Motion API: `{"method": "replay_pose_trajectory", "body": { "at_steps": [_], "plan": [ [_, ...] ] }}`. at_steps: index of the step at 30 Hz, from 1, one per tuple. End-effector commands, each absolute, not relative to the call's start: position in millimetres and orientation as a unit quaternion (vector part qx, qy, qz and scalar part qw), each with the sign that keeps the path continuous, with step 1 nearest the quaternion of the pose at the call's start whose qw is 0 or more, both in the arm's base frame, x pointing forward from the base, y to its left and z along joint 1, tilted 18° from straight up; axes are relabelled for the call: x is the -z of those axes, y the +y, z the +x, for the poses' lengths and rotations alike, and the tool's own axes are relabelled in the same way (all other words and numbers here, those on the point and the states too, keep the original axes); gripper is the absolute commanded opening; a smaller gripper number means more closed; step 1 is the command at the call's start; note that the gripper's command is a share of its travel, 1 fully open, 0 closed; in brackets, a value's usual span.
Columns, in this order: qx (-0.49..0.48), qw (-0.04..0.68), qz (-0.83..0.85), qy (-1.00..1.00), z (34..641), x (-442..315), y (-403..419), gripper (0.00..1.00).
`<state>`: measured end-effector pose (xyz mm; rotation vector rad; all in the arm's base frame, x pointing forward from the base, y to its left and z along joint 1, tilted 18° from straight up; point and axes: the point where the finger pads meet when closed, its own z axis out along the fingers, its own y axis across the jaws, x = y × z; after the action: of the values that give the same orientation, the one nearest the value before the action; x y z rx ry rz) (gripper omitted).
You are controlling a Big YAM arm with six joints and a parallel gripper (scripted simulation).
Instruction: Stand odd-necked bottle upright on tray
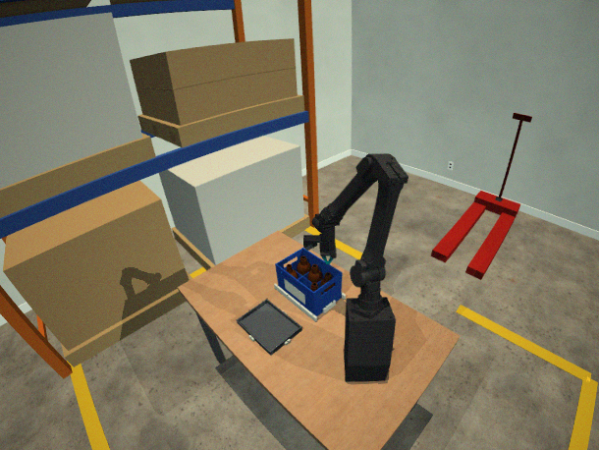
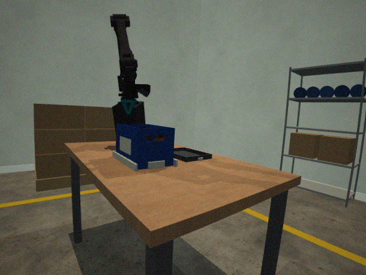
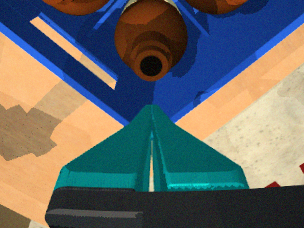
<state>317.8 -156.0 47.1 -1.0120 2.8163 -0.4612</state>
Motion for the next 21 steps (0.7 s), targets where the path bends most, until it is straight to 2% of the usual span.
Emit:
{"method": "replay_pose_trajectory", "body": {
  "at_steps": [1,16,21],
  "plan": [
    [0.152,0.056,-0.332,0.929,324,-51,-156,0.0],
    [0.152,0.056,-0.332,0.929,324,-51,-156,0.0],
    [0.15,0.054,-0.334,0.929,326,-32,-108,0.0]
  ]
}}
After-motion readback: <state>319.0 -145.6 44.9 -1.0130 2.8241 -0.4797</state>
